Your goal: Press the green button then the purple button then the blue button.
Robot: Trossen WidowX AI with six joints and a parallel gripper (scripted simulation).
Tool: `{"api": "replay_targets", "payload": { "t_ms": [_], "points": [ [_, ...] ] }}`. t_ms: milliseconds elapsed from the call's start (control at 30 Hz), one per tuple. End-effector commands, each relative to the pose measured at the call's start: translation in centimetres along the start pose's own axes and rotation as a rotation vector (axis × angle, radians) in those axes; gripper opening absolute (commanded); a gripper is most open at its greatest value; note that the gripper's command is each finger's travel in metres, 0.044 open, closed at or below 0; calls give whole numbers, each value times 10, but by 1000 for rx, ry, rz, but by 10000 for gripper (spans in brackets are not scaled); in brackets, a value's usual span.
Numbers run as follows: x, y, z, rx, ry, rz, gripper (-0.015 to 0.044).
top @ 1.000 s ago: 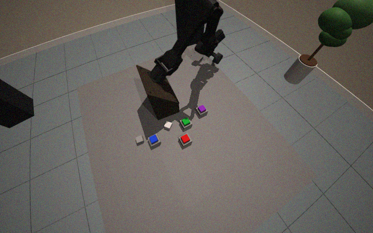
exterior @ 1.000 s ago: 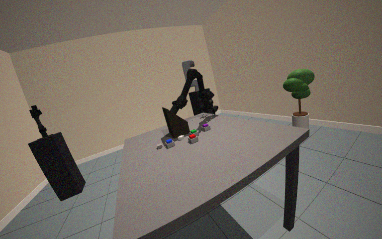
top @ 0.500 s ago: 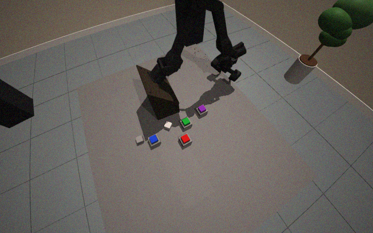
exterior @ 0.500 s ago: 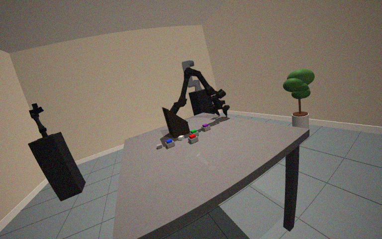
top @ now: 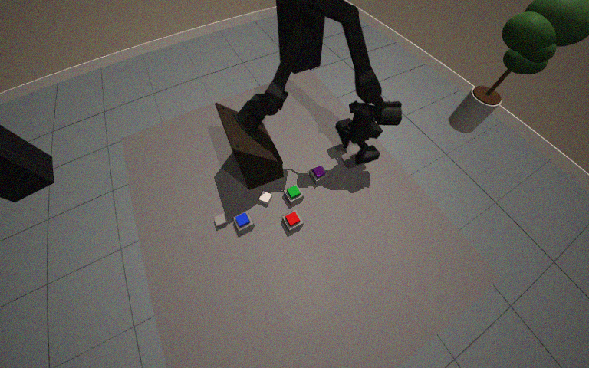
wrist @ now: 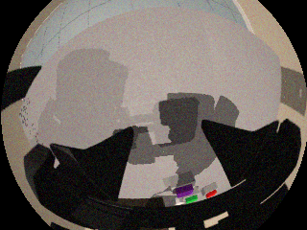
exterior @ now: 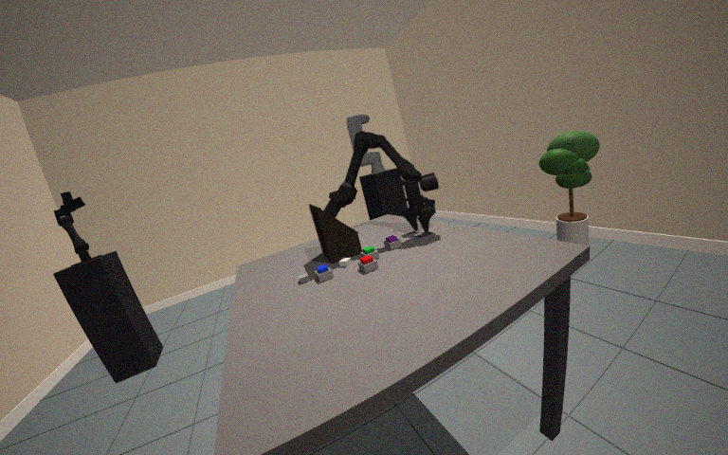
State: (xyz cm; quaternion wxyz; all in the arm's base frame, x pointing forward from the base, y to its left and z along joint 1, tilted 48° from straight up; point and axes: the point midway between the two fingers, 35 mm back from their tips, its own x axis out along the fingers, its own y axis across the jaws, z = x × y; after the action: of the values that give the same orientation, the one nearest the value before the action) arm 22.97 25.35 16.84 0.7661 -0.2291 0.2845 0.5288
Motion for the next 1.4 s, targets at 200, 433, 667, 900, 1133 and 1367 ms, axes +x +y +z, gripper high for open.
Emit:
{"api": "replay_targets", "payload": {
  "t_ms": [200, 433, 667, 900, 1133, 1367],
  "points": [
    [-17, -64, -119, 473, 235, 2, 400],
    [-50, -83, -191, 871, 249, 31, 400],
    [-87, -82, -244, 1284, 143, 68, 400],
    [-103, -79, -261, 1456, 60, 83, 400],
    [-101, -79, -261, 1456, 60, 82, 374],
    [-42, -73, -259, 1456, 58, 84, 190]
  ]
}}
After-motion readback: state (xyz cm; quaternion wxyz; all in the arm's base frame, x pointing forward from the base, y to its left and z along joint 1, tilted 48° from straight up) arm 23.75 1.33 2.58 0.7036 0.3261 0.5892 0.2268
